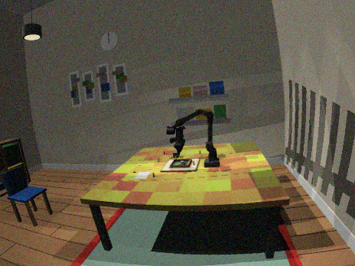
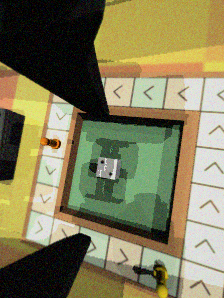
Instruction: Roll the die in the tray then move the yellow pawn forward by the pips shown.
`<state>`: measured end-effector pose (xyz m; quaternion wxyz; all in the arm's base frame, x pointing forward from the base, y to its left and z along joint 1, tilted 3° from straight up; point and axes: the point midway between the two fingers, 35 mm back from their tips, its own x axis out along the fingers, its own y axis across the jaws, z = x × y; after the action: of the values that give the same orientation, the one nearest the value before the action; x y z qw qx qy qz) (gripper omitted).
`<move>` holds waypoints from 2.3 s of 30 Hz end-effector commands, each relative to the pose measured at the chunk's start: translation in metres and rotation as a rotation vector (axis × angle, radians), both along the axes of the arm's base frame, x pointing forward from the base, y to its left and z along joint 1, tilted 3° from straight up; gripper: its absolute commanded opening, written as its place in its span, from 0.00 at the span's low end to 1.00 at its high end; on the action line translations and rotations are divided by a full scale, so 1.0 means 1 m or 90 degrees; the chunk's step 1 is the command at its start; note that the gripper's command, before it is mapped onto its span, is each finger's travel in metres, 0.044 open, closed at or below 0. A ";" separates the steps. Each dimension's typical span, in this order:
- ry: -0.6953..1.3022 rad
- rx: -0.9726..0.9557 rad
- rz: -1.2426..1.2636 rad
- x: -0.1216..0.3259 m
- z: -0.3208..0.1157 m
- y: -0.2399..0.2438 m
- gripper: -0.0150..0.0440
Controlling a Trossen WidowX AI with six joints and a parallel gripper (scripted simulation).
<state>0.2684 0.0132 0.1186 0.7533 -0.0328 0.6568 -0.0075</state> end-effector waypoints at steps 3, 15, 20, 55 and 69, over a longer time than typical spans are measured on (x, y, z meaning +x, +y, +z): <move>0.001 0.000 -0.003 0.002 0.000 -0.002 0.96; 0.043 0.010 -0.173 0.075 -0.022 -0.115 0.59; 0.043 0.010 -0.173 0.075 -0.022 -0.115 0.59; 0.044 0.010 -0.173 0.076 -0.074 -0.118 0.59; 0.044 0.010 -0.173 0.076 -0.078 -0.118 0.29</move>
<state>0.3444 -0.1053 0.0426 0.7235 0.0629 0.6791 -0.1070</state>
